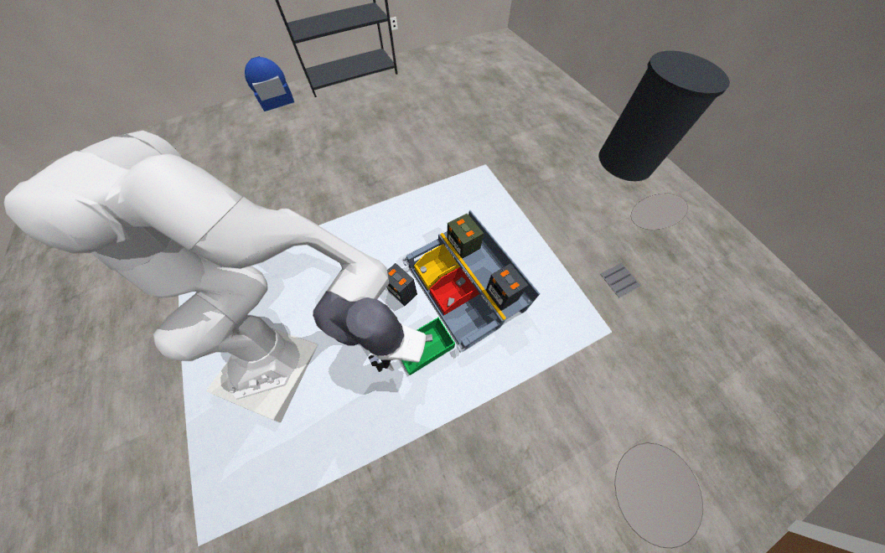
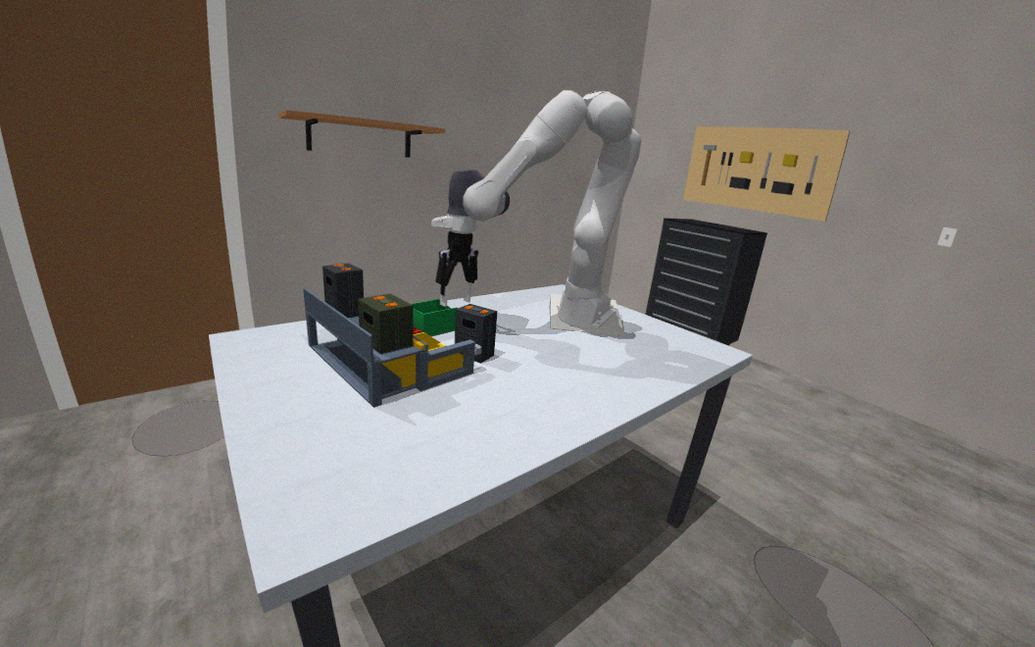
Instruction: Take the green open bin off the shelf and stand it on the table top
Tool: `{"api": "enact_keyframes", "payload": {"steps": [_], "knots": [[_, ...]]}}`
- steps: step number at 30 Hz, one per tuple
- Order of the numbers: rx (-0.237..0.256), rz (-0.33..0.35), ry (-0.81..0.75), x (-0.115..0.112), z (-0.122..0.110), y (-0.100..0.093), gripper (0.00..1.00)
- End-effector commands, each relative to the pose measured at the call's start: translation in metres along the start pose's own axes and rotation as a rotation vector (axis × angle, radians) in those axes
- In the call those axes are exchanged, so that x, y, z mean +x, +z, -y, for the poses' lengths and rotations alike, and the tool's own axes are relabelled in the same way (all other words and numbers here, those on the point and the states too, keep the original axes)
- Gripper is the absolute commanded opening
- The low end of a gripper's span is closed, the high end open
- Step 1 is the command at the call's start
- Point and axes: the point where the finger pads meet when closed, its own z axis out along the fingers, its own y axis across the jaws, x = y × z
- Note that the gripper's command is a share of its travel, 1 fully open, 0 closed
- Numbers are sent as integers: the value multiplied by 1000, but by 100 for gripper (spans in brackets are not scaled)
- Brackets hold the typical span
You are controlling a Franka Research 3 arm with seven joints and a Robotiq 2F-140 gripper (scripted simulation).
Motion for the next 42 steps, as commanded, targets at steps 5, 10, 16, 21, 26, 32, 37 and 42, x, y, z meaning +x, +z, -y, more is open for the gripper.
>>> {"api": "enact_keyframes", "payload": {"steps": [5, 10, 16, 21, 26, 32, 37, 42], "knots": [[-18, 26, -3, -7, -7, -3, 57], [-12, 20, -1, -6, -4, -14, 57], [-18, 26, -3, -6, -6, -58, 57], [-18, 26, -3, -6, -6, -58, 57], [-18, 26, -3, -6, -6, -58, 57], [-18, 26, -3, -7, -9, -70, 57], [-18, 26, -3, -7, -9, -70, 57], [-18, 26, -3, -7, -9, -70, 57]]}}
